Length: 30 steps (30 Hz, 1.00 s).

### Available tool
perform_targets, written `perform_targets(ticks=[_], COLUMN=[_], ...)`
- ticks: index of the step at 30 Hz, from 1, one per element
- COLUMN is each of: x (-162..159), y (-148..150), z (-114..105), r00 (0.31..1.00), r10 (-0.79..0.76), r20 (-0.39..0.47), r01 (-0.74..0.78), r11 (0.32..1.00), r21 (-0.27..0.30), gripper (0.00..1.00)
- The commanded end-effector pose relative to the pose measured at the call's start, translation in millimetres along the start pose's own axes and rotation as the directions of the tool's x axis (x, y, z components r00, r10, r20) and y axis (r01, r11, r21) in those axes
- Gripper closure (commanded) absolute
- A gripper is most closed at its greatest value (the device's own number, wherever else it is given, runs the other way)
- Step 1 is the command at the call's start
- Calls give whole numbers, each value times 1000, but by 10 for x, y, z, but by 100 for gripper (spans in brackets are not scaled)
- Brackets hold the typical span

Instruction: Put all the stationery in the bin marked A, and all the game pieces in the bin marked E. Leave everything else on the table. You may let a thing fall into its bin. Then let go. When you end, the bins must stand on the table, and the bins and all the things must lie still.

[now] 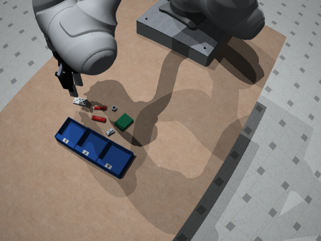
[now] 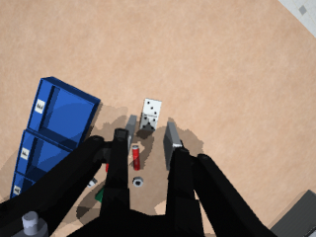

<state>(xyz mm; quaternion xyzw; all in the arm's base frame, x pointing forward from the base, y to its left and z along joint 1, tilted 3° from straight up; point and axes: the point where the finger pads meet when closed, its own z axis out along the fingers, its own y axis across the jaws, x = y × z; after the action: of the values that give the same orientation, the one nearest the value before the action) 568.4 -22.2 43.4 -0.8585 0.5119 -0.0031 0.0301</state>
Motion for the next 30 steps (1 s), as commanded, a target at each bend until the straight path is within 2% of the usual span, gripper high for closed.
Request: perform_targets(ticks=[1, 10, 22, 30], x=[-5, -8, -8, -8], y=[-4, -6, -8, -9], z=[-1, -1, 479, 549], r00=[1000, 1000, 1000, 1000], r10=[0, 0, 0, 0], r20=[0, 0, 0, 0], r01=[0, 0, 0, 0], r11=[1000, 1000, 1000, 1000], r21=[0, 0, 0, 0], gripper=[75, 75, 75, 75])
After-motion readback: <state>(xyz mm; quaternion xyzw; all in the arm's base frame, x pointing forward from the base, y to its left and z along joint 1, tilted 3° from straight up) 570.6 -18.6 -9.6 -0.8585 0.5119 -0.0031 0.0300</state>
